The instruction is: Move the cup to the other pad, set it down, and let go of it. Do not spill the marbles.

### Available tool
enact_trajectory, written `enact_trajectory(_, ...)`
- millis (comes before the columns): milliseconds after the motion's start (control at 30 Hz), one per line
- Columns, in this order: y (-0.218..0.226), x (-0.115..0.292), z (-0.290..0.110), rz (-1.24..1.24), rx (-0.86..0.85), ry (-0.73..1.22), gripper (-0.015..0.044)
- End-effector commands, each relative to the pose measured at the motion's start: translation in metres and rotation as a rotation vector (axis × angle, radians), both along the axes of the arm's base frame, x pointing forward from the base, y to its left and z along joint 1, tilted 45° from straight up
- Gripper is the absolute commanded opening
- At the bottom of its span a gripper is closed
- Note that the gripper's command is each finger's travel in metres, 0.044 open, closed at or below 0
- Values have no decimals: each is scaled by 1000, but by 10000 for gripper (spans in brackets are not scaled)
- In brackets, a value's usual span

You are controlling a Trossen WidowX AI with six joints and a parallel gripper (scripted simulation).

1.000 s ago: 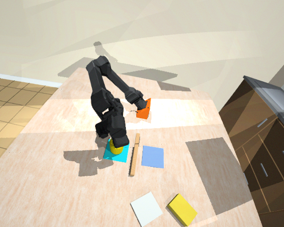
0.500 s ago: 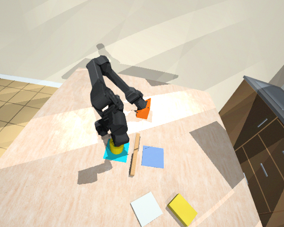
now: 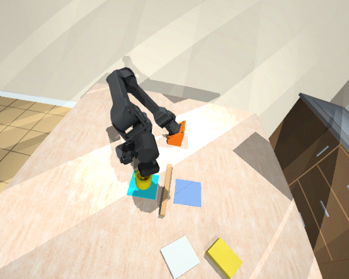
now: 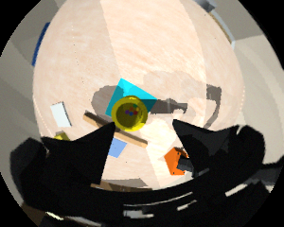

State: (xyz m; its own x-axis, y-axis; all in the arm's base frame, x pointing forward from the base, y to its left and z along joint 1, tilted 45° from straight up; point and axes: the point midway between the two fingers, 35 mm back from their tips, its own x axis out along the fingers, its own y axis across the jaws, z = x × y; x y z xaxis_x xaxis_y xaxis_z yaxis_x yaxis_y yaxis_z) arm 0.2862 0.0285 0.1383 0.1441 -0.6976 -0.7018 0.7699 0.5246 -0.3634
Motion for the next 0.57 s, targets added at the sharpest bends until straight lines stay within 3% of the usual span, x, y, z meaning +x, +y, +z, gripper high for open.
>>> enact_trajectory(0,11,-1,9,9,7,0,440)
enact_trajectory(533,28,-4,31,38,6,2,440)
